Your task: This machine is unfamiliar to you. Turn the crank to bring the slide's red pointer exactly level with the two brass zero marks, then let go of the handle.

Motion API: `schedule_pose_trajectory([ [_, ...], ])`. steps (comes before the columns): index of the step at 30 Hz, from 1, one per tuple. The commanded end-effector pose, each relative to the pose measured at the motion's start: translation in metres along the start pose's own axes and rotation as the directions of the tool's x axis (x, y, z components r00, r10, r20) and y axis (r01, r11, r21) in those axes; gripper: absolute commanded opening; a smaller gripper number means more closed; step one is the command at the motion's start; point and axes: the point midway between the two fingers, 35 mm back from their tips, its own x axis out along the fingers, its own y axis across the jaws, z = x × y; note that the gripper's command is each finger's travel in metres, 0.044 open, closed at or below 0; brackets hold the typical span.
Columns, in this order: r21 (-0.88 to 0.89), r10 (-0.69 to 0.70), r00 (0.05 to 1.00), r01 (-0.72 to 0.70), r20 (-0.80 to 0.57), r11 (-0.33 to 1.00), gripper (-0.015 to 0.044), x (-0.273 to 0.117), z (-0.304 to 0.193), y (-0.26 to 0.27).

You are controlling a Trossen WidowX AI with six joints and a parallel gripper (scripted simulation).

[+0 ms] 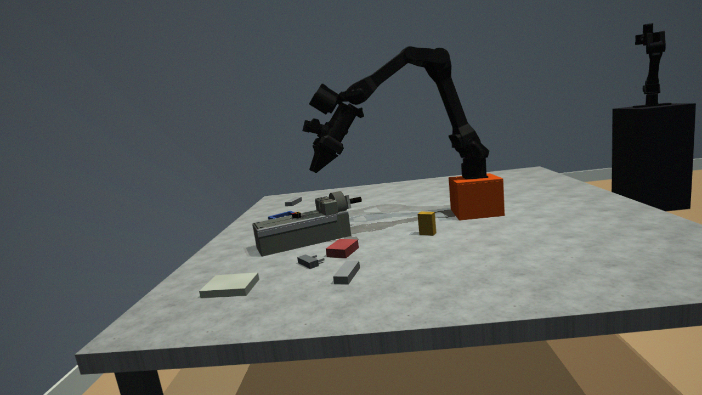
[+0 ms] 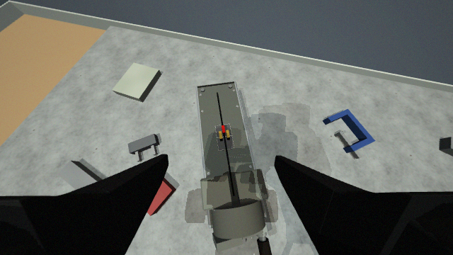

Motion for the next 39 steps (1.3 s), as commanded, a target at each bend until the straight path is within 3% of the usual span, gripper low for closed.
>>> schedule_pose_trajectory([
  [1,-0.024,0.010,1.000,-0.010,0.004,1.000,0.0440,-0.012,-0.012,-0.014],
  [24,-0.172,0.054,0.994,-0.036,0.100,0.984,0.0440,-0.063,-0.081,-0.057],
  [39,-0.172,0.054,0.994,-0.036,0.099,0.984,0.0440,-0.003,-0.130,-0.063],
])
